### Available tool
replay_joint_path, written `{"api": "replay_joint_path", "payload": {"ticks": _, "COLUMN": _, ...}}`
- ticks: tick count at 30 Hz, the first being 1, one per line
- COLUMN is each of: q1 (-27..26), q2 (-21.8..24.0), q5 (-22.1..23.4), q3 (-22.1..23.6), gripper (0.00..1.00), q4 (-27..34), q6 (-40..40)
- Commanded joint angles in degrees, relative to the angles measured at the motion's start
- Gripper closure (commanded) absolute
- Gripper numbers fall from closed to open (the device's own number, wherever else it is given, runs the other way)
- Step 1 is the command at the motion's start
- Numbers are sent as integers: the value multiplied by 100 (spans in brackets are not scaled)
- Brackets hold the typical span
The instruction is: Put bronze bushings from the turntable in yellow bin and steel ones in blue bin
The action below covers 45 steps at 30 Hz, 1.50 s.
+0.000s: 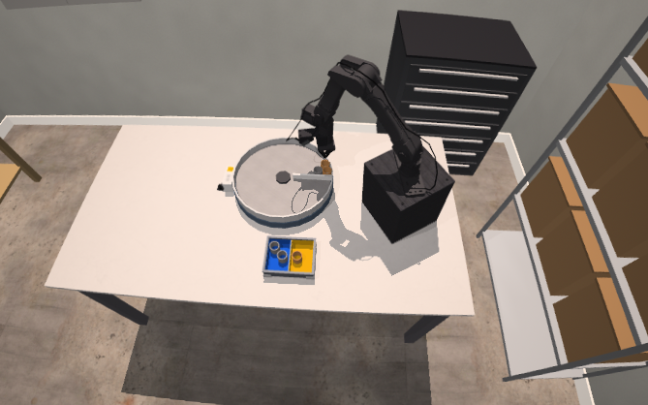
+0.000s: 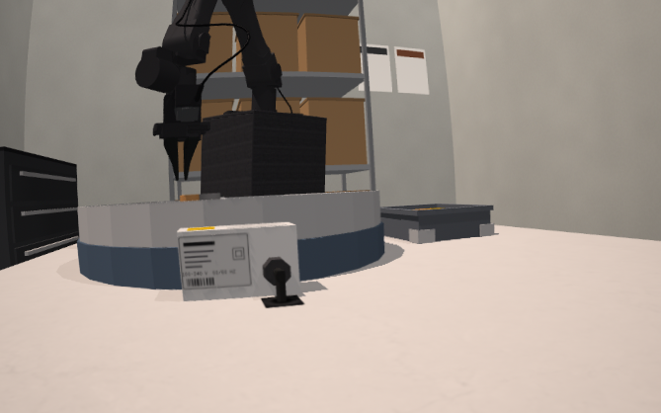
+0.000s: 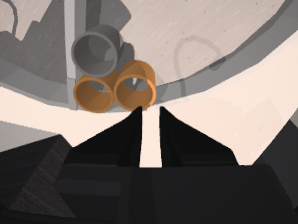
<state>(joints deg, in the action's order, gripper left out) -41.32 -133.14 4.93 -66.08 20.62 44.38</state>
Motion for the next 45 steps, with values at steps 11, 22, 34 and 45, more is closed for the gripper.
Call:
{"api": "replay_joint_path", "payload": {"ticks": 11, "q1": -17, "q2": 122, "q5": 59, "q3": -8, "gripper": 86, "q4": -11, "q6": 10}}
{"api": "replay_joint_path", "payload": {"ticks": 22, "q1": 81, "q2": -353, "q5": 55, "q3": -164, "gripper": 86, "q4": -358, "q6": -68}}
{"api": "replay_joint_path", "payload": {"ticks": 34, "q1": 53, "q2": -360, "q5": 53, "q3": -148, "gripper": 86, "q4": -369, "q6": -64}}
{"api": "replay_joint_path", "payload": {"ticks": 45, "q1": 53, "q2": -361, "q5": 53, "q3": -139, "gripper": 86, "q4": -347, "q6": -63}}
